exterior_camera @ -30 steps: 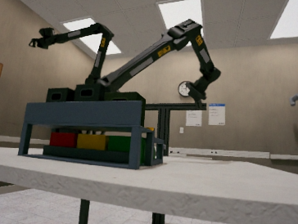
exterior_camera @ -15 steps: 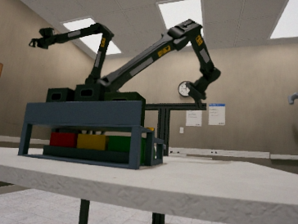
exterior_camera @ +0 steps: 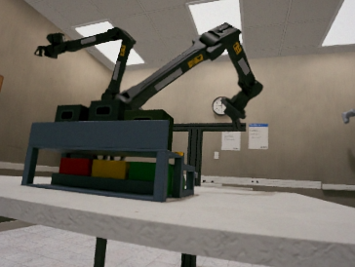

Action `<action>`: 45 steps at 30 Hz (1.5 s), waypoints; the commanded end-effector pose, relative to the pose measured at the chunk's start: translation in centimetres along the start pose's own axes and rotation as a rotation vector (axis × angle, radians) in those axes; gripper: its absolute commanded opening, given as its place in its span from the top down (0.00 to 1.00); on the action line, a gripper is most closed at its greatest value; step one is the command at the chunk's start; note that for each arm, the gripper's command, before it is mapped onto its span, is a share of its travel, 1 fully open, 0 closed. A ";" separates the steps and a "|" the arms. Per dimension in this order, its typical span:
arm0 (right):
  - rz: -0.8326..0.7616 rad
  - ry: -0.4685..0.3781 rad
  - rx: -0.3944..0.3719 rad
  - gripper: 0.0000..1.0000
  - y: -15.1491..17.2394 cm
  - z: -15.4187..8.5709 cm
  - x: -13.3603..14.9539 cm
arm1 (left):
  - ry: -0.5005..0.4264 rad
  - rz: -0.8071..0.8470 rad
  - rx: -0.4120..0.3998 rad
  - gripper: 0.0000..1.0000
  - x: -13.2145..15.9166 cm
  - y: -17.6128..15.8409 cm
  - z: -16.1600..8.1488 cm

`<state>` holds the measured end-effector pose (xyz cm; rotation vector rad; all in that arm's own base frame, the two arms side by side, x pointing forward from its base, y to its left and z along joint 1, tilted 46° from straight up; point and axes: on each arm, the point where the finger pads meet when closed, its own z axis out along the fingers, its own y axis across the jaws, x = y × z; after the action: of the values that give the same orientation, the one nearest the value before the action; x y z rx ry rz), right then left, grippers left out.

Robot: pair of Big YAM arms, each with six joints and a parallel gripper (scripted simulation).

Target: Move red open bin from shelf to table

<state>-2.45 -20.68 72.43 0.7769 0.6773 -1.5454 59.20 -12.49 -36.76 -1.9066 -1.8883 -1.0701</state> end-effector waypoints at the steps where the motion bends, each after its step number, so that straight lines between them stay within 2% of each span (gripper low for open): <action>1: -0.019 -0.056 0.005 0.00 -0.2 -0.6 -3.9 | -0.005 0.003 0.000 0.10 0.1 0.5 0.1; 45: -0.019 -0.056 0.005 0.00 -0.2 -0.6 -3.9 | -0.011 -0.015 -0.017 0.10 0.5 1.5 -0.8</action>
<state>-2.45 -20.68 72.43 0.7769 0.6773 -1.5454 59.02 -12.41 -36.82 -1.9065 -1.8871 -1.0691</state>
